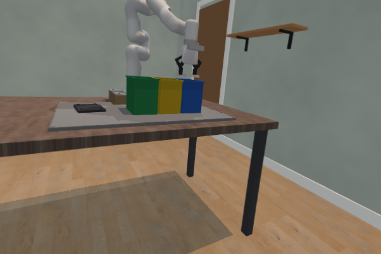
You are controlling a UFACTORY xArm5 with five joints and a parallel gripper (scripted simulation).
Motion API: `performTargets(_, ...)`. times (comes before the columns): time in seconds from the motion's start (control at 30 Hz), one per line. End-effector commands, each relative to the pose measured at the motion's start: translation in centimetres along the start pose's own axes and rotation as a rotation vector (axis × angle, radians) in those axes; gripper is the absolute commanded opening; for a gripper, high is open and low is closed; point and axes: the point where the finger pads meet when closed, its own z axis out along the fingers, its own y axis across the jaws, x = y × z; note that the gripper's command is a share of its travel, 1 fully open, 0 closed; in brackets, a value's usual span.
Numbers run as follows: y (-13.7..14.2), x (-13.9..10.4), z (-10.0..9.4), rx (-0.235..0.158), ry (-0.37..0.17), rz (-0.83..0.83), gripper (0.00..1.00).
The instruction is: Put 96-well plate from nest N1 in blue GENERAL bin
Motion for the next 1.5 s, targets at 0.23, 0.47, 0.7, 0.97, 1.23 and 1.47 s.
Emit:
performTargets(0.23,-0.06,0.1,0.0,0.002,0.003,0.0,0.0)
performTargets(0.47,-0.07,0.1,0.12,0.002,0.003,0.0,0.0)
performTargets(0.7,-0.07,0.09,0.22,0.002,0.003,0.0,0.0)
performTargets(0.97,-0.07,0.09,0.33,0.002,0.003,0.0,0.0)
performTargets(1.23,-0.08,0.09,0.47,0.002,0.003,0.0,0.0)
performTargets(1.47,-0.08,0.09,0.58,0.002,0.003,0.0,1.0)
